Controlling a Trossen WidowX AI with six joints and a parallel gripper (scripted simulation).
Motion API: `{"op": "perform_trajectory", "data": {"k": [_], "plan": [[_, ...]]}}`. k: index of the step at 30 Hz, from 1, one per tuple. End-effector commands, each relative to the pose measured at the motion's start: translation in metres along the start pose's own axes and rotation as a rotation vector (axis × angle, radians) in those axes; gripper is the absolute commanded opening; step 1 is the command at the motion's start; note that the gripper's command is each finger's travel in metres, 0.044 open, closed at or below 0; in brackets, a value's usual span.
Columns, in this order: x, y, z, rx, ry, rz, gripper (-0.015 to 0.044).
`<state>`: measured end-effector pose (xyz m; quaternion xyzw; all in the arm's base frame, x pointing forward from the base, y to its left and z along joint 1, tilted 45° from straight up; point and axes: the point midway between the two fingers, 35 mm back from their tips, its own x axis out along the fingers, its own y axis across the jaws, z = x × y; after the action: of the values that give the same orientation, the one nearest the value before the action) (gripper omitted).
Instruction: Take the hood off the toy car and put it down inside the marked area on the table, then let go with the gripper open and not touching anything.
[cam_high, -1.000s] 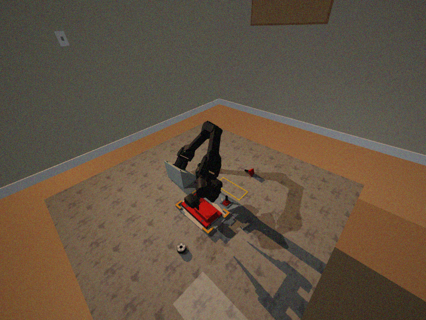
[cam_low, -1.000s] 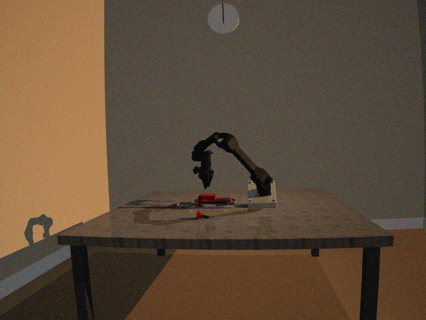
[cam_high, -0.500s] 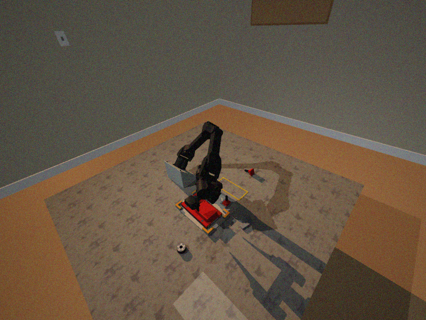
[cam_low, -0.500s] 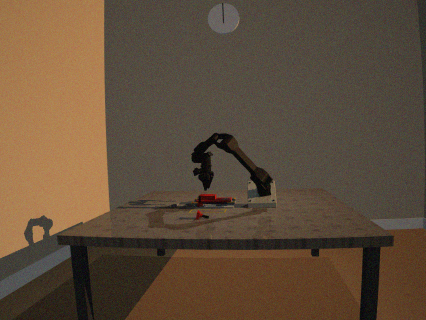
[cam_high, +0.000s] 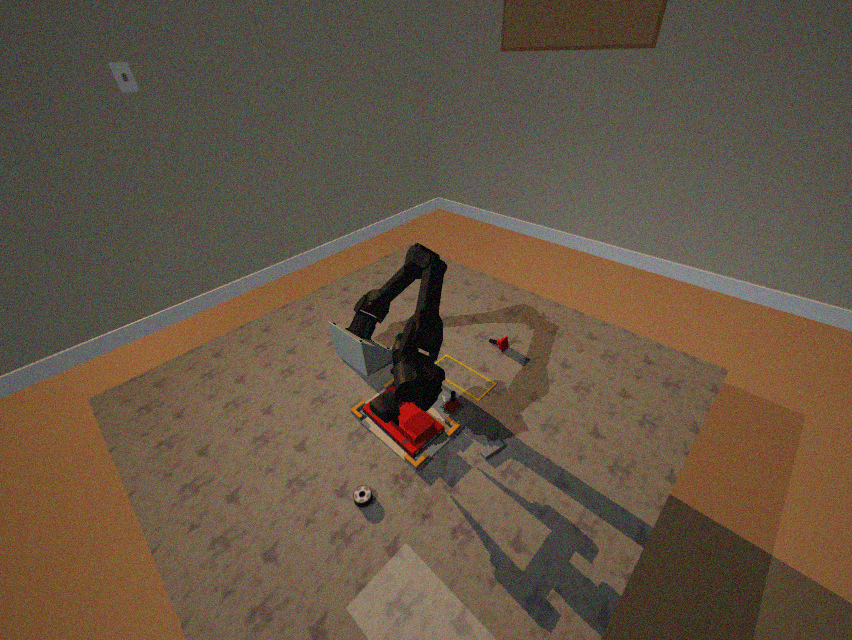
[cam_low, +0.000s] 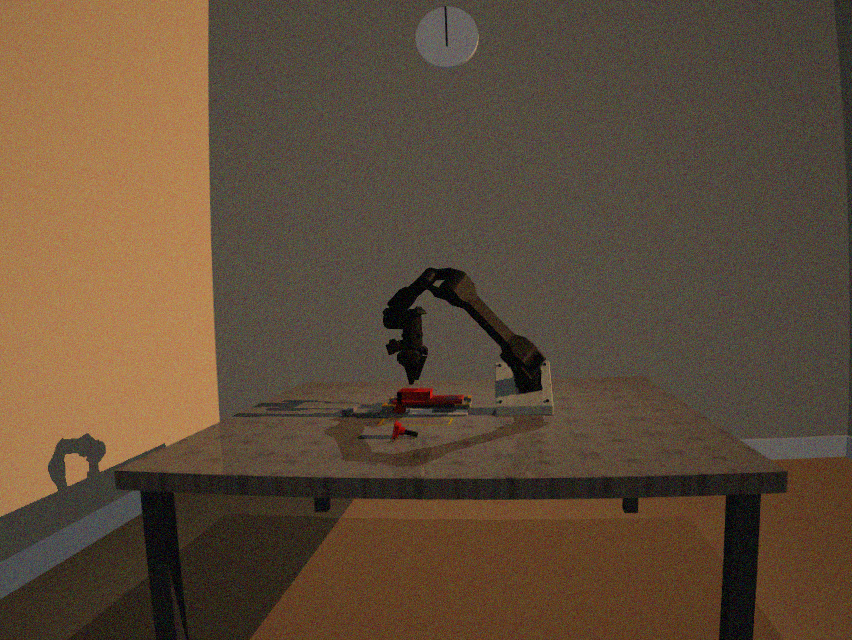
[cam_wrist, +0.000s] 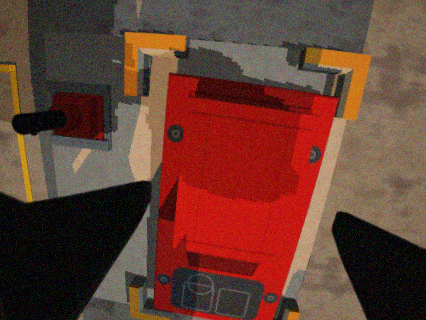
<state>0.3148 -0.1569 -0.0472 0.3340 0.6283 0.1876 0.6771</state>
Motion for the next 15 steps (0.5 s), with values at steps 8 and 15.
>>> {"op": "perform_trajectory", "data": {"k": [8,15], "plan": [[0.0089,0.0008,-0.0008,0.006,0.000,0.005,0.0440],[0.0134,0.0010,-0.0013,0.006,0.000,0.005,0.0440]]}}
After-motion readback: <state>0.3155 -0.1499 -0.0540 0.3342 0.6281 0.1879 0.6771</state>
